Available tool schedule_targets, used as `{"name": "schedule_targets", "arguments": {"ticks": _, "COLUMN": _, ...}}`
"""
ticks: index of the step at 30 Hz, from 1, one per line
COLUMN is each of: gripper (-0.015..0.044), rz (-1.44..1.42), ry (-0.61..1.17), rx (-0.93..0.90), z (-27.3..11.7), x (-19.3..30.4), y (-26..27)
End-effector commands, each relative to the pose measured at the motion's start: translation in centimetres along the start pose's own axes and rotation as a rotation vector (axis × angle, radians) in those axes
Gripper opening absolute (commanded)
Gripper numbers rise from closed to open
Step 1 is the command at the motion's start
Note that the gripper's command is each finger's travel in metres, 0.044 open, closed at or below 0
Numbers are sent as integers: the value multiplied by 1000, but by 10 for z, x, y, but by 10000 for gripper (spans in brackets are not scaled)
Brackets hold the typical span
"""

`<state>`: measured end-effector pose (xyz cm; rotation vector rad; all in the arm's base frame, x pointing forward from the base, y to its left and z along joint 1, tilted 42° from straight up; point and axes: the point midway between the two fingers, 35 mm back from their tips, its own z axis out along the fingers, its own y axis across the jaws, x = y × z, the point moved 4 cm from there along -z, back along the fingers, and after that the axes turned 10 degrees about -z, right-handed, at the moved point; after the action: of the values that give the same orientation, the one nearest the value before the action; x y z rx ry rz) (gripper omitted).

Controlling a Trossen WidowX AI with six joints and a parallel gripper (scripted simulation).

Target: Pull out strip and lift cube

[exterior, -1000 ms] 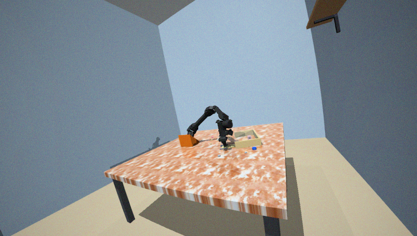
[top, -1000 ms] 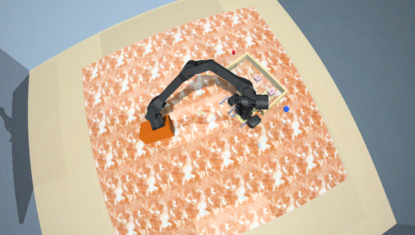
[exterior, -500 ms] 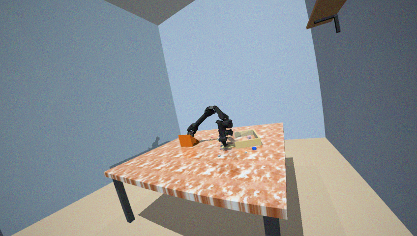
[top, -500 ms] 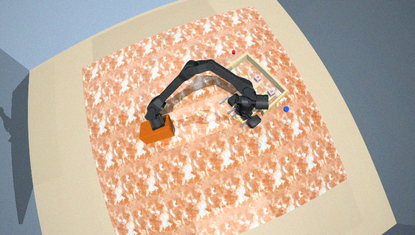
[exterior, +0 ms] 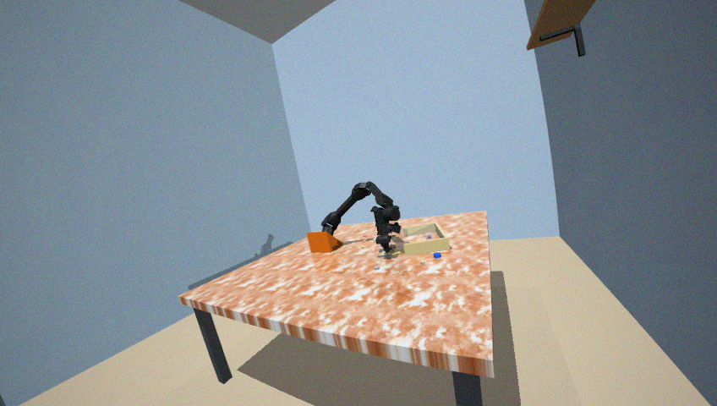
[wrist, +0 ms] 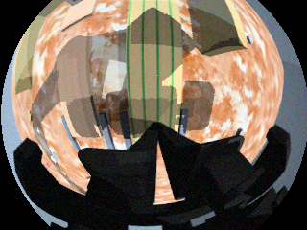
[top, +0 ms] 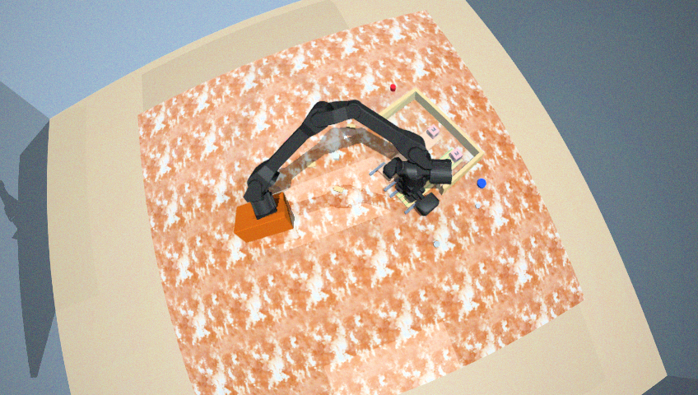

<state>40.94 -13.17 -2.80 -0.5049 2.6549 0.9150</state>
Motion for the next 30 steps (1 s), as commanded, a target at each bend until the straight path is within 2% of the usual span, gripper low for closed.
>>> {"name": "schedule_targets", "arguments": {"ticks": 1, "gripper": 0, "rz": 1, "ry": -1, "rx": -5, "z": 3, "x": -1, "y": 1}}
{"name": "schedule_targets", "arguments": {"ticks": 30, "gripper": 0, "rz": 1, "ry": -1, "rx": -5, "z": 6, "x": -1, "y": 0}}
